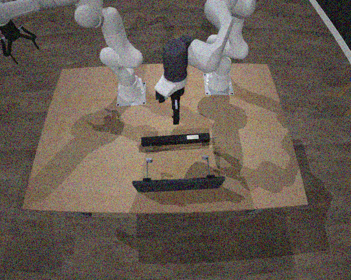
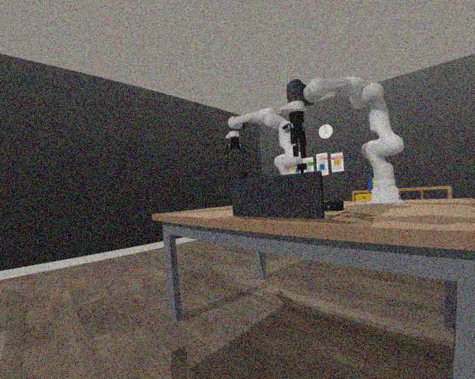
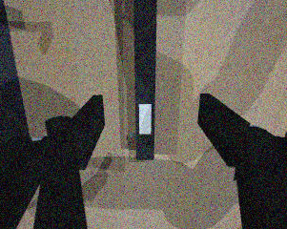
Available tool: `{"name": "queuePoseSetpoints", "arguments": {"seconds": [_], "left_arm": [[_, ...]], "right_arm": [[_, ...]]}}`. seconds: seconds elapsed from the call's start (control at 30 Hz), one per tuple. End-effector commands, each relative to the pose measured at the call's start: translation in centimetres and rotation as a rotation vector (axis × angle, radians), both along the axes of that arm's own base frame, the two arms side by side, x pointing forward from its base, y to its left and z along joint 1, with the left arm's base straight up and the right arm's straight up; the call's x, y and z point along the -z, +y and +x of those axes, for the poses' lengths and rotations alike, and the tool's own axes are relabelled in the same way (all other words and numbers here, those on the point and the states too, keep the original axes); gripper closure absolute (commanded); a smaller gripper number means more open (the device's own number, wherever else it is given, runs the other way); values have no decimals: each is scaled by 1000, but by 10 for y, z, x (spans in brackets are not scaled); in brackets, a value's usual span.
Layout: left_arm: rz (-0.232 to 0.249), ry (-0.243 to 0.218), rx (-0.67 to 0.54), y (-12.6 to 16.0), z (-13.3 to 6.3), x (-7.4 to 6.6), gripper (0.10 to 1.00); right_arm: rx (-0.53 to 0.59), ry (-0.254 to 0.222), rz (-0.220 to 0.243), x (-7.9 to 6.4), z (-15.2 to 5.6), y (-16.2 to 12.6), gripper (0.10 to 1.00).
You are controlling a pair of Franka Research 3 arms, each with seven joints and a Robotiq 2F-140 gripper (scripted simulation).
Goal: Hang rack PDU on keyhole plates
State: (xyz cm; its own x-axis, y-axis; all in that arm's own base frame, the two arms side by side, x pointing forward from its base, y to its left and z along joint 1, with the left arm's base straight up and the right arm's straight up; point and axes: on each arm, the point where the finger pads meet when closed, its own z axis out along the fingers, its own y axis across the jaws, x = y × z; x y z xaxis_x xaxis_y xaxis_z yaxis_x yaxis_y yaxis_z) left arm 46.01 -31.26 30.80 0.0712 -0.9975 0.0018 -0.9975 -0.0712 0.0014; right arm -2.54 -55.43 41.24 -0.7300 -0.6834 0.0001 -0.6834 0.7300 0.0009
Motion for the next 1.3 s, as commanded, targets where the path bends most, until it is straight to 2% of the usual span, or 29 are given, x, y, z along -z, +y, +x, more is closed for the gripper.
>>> {"name": "queuePoseSetpoints", "arguments": {"seconds": [0.0,1.03,1.27], "left_arm": [[2,-1,9,0,-1,-1,500],[2,-1,9,0,-1,0,500],[2,-1,9,0,-1,12,500]], "right_arm": [[0,0,0,0,0,0,98],[0,0,0,0,0,0,98],[0,0,0,0,0,0,98]]}}
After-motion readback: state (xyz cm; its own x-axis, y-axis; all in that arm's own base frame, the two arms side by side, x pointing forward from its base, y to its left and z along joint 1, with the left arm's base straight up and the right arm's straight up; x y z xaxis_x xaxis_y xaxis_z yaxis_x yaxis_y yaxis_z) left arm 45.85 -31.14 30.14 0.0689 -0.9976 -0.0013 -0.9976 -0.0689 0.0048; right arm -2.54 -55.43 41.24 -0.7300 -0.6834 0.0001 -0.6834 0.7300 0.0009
